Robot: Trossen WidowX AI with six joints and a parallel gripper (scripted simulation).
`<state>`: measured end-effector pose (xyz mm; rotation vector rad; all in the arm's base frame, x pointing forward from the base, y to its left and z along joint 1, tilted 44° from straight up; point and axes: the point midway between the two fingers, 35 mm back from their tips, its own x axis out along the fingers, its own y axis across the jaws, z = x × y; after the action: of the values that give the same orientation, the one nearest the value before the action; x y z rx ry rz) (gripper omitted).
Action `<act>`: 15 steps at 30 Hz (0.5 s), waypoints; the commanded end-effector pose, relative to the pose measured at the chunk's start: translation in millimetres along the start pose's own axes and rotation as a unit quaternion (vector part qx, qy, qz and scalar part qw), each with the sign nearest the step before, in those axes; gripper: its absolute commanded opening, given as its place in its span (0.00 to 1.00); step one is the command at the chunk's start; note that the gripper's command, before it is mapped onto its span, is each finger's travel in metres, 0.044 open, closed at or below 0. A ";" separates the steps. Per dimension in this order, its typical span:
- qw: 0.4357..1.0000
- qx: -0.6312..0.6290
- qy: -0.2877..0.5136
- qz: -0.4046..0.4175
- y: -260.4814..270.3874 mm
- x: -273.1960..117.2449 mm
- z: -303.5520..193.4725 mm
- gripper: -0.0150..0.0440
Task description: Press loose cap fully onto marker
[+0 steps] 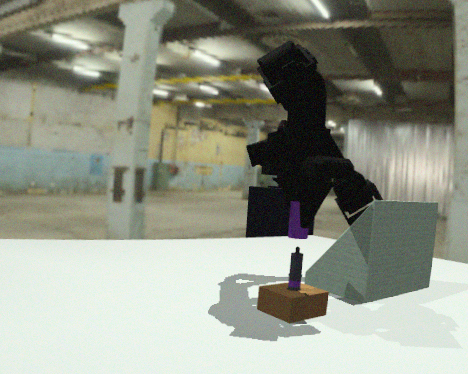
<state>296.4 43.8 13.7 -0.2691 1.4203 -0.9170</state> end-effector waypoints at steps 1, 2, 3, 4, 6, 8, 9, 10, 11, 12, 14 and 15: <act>1.000 0.002 0.001 0.001 0.8 2.6 -0.9 0.25; 1.000 0.002 0.001 0.001 0.8 3.6 -0.8 0.25; 1.000 0.002 0.001 0.001 0.9 4.9 -0.7 0.25; 1.000 0.002 0.001 0.001 1.0 6.5 -0.6 0.25; 1.000 0.002 0.001 0.001 1.2 9.7 -0.4 0.25; 1.000 0.002 0.001 0.001 1.3 13.0 -0.3 0.25; 1.000 0.002 0.001 0.001 1.4 14.7 -0.2 0.25; 1.000 0.002 0.001 0.001 1.4 16.3 -0.1 0.25; 1.000 0.002 0.001 0.001 1.5 18.0 -0.1 0.25; 1.000 0.002 0.001 0.001 1.5 19.6 0.0 0.25; 1.000 0.002 0.001 0.001 1.6 22.9 0.0 0.25; 1.000 0.002 0.001 0.001 1.6 24.5 0.1 0.25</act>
<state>294.8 31.7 -1.9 -0.2531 1.4227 -0.9211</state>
